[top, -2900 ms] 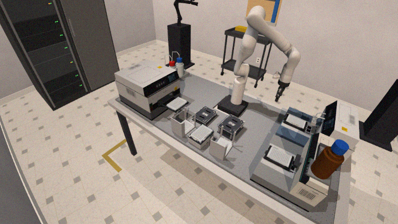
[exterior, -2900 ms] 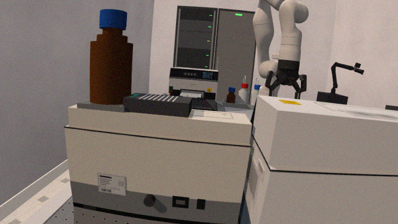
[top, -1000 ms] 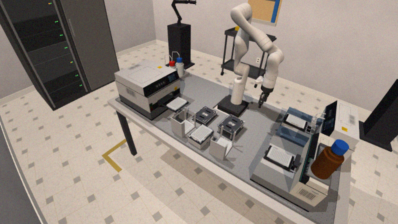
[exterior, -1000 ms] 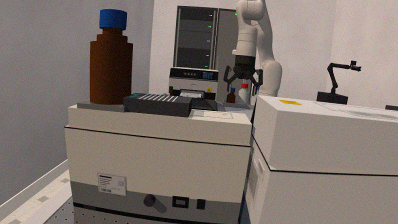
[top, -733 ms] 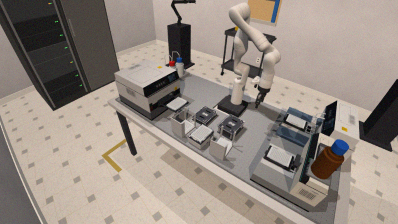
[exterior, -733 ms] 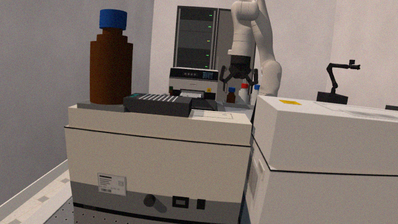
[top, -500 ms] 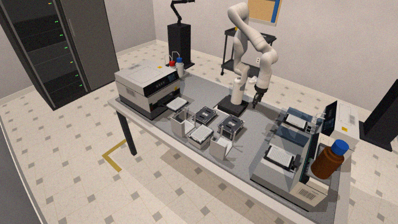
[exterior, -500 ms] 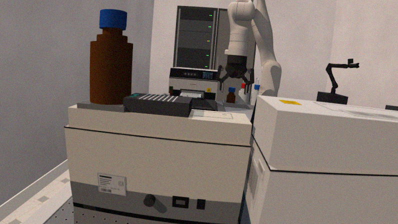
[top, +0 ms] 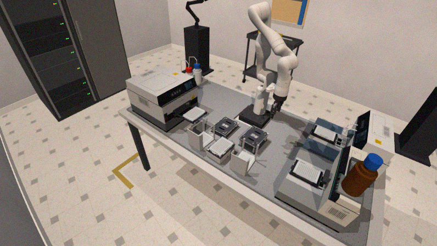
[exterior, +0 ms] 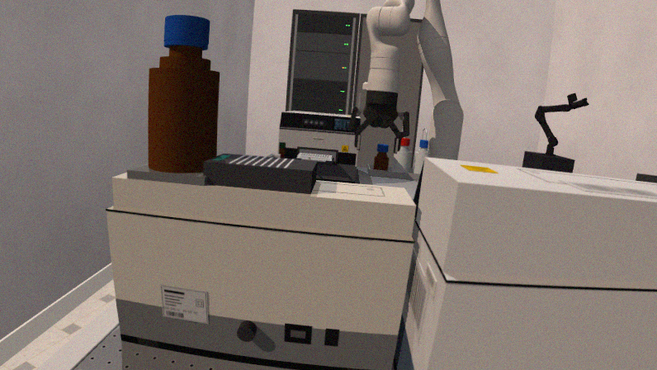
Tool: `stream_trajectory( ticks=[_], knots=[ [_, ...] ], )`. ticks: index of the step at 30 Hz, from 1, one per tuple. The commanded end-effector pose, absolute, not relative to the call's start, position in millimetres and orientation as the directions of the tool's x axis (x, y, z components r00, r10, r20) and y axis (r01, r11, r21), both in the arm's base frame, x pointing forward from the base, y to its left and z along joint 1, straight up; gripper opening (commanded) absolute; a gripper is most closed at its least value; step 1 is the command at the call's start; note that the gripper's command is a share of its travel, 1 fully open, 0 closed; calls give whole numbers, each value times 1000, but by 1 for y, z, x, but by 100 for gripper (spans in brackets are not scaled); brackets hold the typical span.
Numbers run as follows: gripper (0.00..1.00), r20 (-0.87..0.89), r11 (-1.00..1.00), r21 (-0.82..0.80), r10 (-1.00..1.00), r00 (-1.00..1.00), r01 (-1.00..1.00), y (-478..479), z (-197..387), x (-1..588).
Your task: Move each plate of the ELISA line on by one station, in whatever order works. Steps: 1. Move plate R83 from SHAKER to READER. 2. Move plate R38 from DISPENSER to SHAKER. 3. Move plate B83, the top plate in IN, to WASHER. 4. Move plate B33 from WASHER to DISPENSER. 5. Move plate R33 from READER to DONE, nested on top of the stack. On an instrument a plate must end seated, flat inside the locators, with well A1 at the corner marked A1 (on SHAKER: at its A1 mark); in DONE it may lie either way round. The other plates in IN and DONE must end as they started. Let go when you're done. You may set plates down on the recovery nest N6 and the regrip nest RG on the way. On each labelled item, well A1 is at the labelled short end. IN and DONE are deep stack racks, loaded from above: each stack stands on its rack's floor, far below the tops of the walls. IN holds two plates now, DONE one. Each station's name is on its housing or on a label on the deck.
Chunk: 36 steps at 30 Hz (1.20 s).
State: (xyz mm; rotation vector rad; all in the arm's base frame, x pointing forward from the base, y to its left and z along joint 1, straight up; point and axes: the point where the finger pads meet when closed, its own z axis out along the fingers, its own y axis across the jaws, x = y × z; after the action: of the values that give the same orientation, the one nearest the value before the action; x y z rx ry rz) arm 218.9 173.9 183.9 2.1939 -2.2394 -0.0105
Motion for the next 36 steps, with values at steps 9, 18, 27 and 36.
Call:
stream_trajectory(
  ticks=[9, 18, 27, 36],
  knots=[
    [100, -5, 31, 7, -1000, -31, -1000, 144, 184, 233],
    [100, -3, 28, 5, -1000, -28, -1000, 122, 184, 243],
    [100, 0, 28, 3, -1000, -28, -1000, 93, 184, 257],
    [100, 4, 31, 6, -1000, -31, -999, 72, 184, 266]
  ],
)
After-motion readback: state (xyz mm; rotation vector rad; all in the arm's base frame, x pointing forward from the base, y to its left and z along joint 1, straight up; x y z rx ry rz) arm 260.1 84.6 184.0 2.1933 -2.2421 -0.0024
